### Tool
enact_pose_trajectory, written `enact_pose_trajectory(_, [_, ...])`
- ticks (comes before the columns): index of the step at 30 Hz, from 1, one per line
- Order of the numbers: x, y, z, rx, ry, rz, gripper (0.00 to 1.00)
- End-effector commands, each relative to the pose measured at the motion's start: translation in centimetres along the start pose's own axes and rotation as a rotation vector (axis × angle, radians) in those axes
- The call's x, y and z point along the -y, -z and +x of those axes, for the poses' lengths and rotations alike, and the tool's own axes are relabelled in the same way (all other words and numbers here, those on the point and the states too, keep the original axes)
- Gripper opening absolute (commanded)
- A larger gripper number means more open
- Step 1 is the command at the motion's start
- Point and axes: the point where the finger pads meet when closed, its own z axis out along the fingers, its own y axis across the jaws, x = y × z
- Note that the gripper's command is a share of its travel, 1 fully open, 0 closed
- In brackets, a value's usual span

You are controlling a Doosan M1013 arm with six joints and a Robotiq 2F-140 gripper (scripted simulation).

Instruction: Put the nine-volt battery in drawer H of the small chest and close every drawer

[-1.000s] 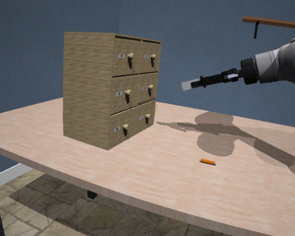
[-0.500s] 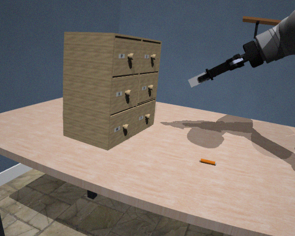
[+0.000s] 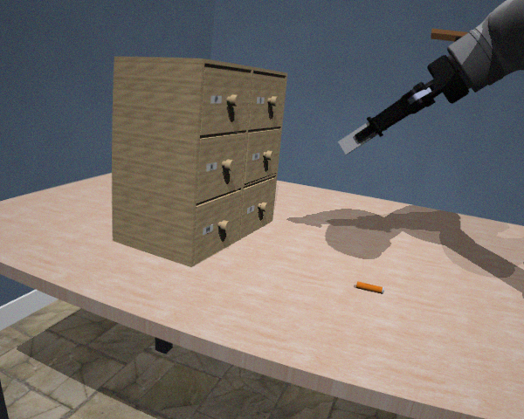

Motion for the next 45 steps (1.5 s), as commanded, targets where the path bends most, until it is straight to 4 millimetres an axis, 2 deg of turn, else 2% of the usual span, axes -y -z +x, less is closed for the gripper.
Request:
enact_pose_trajectory(1, [-0.1,0.1,-0.1,0.017,0.0,0.026,0.0])
enact_pose_trajectory(14, [-0.7,0.8,0.2,0.071,0.0,0.01,0.0])
enact_pose_trajectory(21, [-0.8,4.6,0.4,0.392,0.001,0.007,0.0])
enact_pose_trajectory(23, [-0.8,4.6,0.4,0.392,0.001,0.007,0.0])
enact_pose_trajectory(32, [-0.8,8.5,0.7,0.73,0.002,0.006,0.0])
enact_pose_trajectory(38, [-0.8,9.7,0.8,0.834,0.003,0.006,0.0])
enact_pose_trajectory(45, [-0.8,10.0,0.8,0.856,0.003,0.006,0.0])
